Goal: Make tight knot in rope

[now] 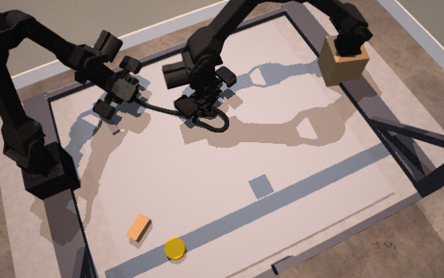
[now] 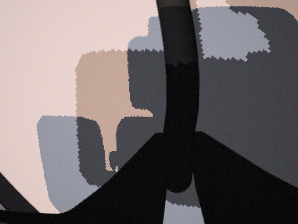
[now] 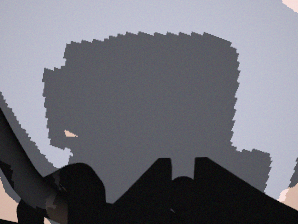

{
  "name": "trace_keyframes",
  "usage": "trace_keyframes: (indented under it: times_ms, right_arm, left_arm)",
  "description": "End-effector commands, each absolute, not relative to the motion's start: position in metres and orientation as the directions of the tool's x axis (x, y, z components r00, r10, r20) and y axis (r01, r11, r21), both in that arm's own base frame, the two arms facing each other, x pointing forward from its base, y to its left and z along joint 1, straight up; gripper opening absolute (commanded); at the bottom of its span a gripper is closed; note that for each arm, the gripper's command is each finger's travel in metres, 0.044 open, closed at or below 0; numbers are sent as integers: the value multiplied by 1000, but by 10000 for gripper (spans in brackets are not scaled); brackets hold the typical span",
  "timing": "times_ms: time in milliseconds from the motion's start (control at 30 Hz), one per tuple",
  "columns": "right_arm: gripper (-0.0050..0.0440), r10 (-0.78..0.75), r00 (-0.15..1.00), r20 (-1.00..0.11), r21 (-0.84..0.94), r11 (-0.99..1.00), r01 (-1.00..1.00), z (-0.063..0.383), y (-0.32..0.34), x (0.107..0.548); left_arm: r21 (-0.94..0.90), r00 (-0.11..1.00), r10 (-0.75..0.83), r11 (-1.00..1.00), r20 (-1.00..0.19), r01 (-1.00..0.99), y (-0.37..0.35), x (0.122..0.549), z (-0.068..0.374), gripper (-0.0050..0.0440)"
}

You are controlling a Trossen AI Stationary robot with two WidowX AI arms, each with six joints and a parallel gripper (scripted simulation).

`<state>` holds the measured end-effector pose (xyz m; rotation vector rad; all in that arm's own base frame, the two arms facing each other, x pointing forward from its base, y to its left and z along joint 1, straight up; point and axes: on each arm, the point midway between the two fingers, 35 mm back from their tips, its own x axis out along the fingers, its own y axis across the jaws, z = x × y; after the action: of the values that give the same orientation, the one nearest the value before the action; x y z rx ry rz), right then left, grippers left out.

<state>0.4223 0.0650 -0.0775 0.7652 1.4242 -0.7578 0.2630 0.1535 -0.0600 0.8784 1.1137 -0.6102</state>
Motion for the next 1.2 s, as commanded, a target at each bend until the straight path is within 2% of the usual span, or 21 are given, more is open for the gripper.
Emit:
trace_keyframes:
  times_ms: [0, 367, 1167]
  right_arm:
    - [30, 5, 31, -1000, 28, 556, 831, -60, 66, 427]
    - [30, 5, 31, -1000, 28, 556, 831, -31, 66, 426]
    - [30, 5, 31, -1000, 28, 556, 831, -30, 66, 426]
  left_arm:
    - [310, 359, 11, 527, -933, 791, 156, 267, -55, 45]
    - [310, 359, 11, 527, -933, 791, 156, 267, -55, 45]
    - [310, 359, 11, 527, -933, 791, 156, 267, -55, 45]
